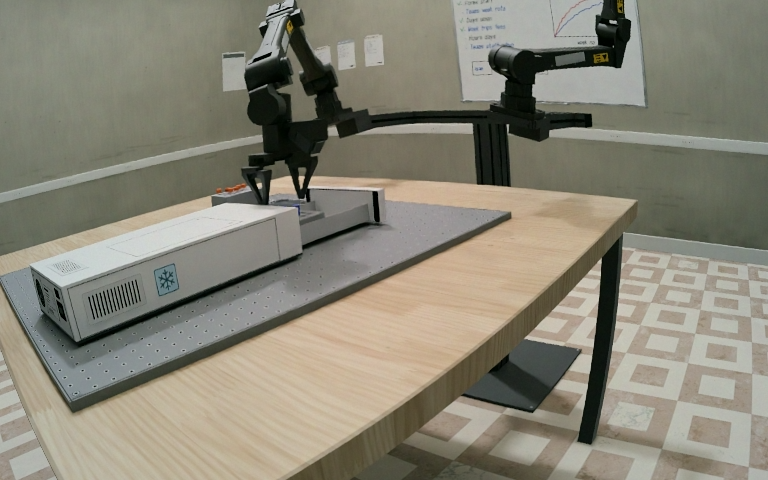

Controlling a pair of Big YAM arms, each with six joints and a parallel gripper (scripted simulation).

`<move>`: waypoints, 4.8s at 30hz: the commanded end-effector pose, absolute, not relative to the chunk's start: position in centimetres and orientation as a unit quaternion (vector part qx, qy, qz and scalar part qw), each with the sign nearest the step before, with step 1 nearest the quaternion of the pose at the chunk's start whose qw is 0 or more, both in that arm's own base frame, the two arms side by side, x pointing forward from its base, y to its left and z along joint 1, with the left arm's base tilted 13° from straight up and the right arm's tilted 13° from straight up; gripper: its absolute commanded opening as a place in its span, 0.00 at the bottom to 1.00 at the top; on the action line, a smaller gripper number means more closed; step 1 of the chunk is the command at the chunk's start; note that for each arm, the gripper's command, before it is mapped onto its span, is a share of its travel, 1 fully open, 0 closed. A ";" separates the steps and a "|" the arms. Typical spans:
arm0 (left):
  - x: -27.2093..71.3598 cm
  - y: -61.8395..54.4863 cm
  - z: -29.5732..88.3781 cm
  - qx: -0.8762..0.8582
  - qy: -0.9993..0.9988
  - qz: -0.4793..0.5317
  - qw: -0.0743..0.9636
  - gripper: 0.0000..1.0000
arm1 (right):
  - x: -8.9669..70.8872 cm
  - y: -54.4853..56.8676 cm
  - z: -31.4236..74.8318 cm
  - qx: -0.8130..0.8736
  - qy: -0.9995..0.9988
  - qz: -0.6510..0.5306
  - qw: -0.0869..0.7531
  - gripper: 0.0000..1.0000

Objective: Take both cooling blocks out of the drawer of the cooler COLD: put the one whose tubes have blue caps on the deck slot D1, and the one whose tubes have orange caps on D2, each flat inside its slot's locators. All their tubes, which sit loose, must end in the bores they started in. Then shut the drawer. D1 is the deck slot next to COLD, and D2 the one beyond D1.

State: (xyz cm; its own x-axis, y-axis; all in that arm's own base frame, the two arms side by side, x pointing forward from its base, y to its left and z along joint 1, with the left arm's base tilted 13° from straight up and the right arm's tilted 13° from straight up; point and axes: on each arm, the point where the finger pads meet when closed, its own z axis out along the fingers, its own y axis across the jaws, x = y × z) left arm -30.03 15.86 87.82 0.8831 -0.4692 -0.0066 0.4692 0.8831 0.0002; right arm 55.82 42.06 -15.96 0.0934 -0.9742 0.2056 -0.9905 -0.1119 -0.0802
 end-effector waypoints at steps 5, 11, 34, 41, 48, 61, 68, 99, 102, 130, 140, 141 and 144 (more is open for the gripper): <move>-27.9 14.8 88.6 0.006 0.020 -0.243 0.970 0.00 | 58.2 42.5 -17.0 0.739 -0.665 0.106 0.024 1.00; -27.9 14.8 88.6 0.006 0.020 -0.243 0.970 0.00 | 57.7 43.0 -17.0 0.742 -0.661 0.106 0.025 1.00; -27.9 14.8 88.6 0.006 0.020 -0.243 0.970 0.00 | 57.6 43.3 -17.0 0.743 -0.660 0.106 0.024 1.00; -27.9 14.8 88.6 0.006 0.020 -0.243 0.970 0.00 | 57.6 43.4 -17.0 0.744 -0.660 0.107 0.022 1.00; -27.9 14.8 88.6 0.006 0.020 -0.243 0.970 0.00 | 57.1 43.1 -17.5 0.744 -0.659 0.106 0.026 1.00; -27.9 14.8 88.6 0.006 0.020 -0.243 0.970 0.00 | 56.1 41.6 -19.3 0.744 -0.659 0.104 0.042 1.00; -27.9 14.8 88.6 0.006 0.020 -0.243 0.970 0.00 | 56.5 40.8 -20.2 0.741 -0.662 0.103 0.043 1.00; -27.9 14.8 88.6 0.006 0.020 -0.243 0.970 0.00 | 58.0 41.4 -20.2 0.739 -0.665 0.107 0.025 1.00; -27.9 14.8 88.6 0.006 0.020 -0.243 0.970 0.00 | 58.2 41.6 -20.0 0.739 -0.665 0.107 0.022 1.00; -27.9 14.8 88.6 0.006 0.020 -0.243 0.970 0.00 | 58.2 41.4 -20.0 0.739 -0.665 0.106 0.027 1.00; -27.9 14.8 88.6 0.006 0.020 -0.243 0.970 0.00 | 58.3 41.4 -20.0 0.739 -0.665 0.106 0.027 1.00; -27.9 14.8 88.6 0.006 0.020 -0.243 0.970 0.00 | 58.3 41.4 -20.0 0.739 -0.665 0.106 0.027 1.00; -27.9 14.8 88.6 0.006 0.020 -0.243 0.970 0.00 | 58.3 41.5 -20.0 0.739 -0.665 0.106 0.027 1.00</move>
